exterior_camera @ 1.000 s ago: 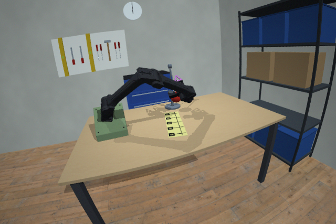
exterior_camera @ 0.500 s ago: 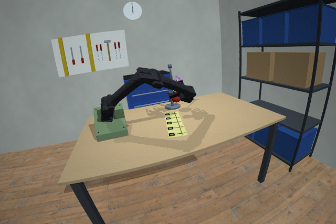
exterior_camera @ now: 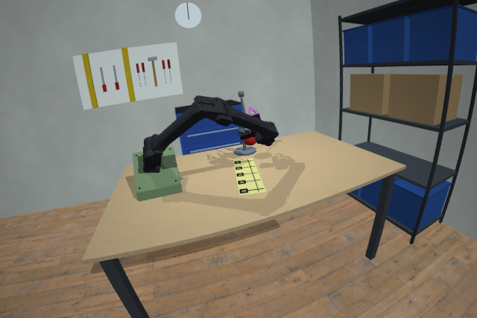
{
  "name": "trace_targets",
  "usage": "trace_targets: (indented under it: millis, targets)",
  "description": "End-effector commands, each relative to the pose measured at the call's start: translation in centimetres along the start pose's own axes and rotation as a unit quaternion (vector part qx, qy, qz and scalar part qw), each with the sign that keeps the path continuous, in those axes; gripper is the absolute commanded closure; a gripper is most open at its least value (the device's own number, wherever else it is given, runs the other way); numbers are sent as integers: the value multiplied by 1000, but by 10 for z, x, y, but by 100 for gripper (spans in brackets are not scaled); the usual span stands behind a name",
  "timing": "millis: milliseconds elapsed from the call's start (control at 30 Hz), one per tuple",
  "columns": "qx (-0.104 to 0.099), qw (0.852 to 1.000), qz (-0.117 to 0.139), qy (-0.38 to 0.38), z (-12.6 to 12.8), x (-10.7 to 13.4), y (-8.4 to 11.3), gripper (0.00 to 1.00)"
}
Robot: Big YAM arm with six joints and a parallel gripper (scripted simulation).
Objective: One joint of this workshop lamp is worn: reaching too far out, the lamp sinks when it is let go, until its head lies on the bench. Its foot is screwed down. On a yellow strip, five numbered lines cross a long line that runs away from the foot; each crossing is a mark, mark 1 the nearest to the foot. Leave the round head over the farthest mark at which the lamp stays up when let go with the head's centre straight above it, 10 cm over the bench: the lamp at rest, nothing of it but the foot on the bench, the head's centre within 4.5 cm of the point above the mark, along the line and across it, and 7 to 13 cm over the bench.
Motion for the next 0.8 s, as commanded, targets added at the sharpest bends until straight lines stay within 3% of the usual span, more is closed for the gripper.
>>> trace_targets:
  millis: [0,367,767]
  targets:
    - [-15,1000,11,-14,-6,1,-9,0]
    - [1,1000,-3,4,-6,6,-21,0]
    - [-13,1000,9,-12,-6,2,-10,0]
Point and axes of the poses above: the point where the finger pads meet when closed, its own y axis back along the fingers, its own z axis across the jaws, x = y × z, the point moved 6 cm from there along y, back along the fingers, and after that the axes turned 3 degrees about -y, right-handed, at the moved point
